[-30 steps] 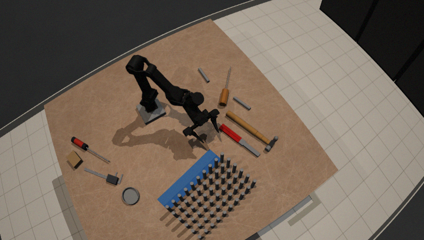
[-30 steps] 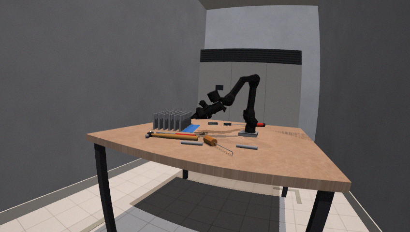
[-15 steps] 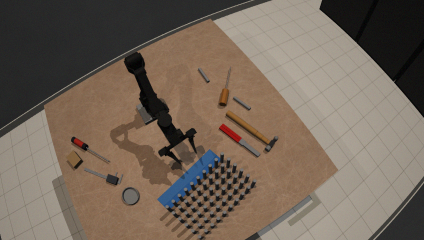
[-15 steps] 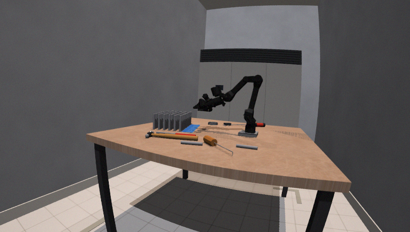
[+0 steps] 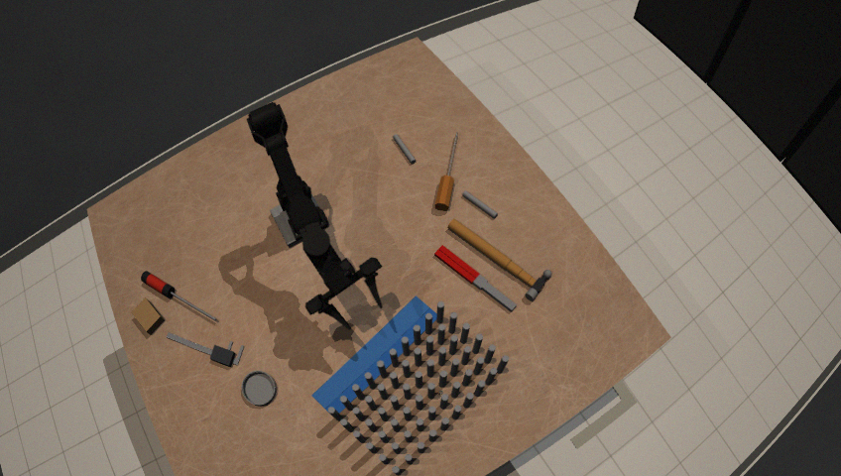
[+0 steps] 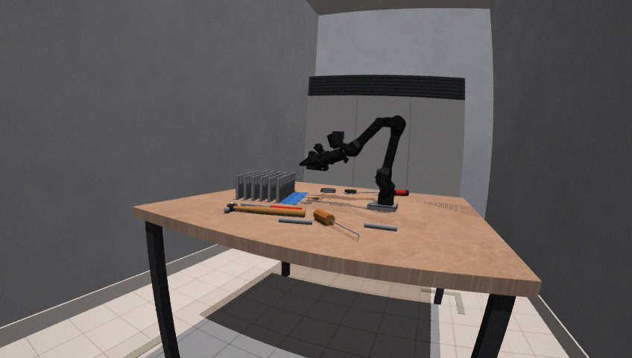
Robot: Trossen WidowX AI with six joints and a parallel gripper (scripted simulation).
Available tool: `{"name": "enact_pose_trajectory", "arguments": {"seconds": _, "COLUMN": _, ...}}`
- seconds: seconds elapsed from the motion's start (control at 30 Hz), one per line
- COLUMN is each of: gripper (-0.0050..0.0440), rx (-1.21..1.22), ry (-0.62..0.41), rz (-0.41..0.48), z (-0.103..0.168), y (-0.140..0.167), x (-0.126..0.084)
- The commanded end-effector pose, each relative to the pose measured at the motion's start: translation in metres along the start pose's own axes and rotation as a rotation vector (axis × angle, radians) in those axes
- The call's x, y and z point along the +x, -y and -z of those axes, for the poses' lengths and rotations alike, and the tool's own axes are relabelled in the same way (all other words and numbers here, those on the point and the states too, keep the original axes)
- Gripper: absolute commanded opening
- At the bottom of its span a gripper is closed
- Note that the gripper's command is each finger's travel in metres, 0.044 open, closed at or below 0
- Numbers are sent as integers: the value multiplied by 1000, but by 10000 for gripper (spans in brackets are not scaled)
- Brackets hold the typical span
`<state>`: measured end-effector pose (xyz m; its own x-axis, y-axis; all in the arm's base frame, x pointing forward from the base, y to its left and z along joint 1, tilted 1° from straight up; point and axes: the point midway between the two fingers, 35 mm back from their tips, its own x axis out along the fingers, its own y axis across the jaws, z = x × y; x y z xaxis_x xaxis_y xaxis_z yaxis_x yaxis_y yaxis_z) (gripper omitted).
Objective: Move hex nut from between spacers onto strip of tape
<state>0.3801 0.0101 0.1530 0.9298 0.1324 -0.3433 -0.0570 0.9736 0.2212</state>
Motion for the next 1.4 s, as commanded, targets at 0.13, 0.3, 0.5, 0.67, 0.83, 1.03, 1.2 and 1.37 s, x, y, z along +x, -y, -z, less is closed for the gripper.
{"name": "enact_pose_trajectory", "arguments": {"seconds": 0.13, "gripper": 400, "rx": -10, "ry": 34, "rz": -14, "z": -13, "y": -4, "x": -2}}
{"name": "enact_pose_trajectory", "arguments": {"seconds": 0.3, "gripper": 400, "rx": -10, "ry": 34, "rz": -14, "z": -13, "y": -4, "x": -2}}
{"name": "enact_pose_trajectory", "arguments": {"seconds": 0.5, "gripper": 400, "rx": -10, "ry": 34, "rz": -14, "z": -13, "y": -4, "x": -2}}
{"name": "enact_pose_trajectory", "arguments": {"seconds": 0.67, "gripper": 400, "rx": -10, "ry": 34, "rz": -14, "z": -13, "y": -4, "x": -2}}
{"name": "enact_pose_trajectory", "arguments": {"seconds": 0.83, "gripper": 400, "rx": -38, "ry": 4, "rz": -30, "z": -11, "y": -12, "x": 6}}
{"name": "enact_pose_trajectory", "arguments": {"seconds": 1.03, "gripper": 400, "rx": -123, "ry": -79, "rz": -93, "z": -3, "y": -48, "x": 19}}
{"name": "enact_pose_trajectory", "arguments": {"seconds": 1.2, "gripper": 400, "rx": -243, "ry": -185, "rz": -191, "z": 10, "y": -103, "x": 28}}
{"name": "enact_pose_trajectory", "arguments": {"seconds": 1.37, "gripper": 400, "rx": -456, "ry": -315, "rz": -341, "z": 34, "y": -184, "x": 27}}
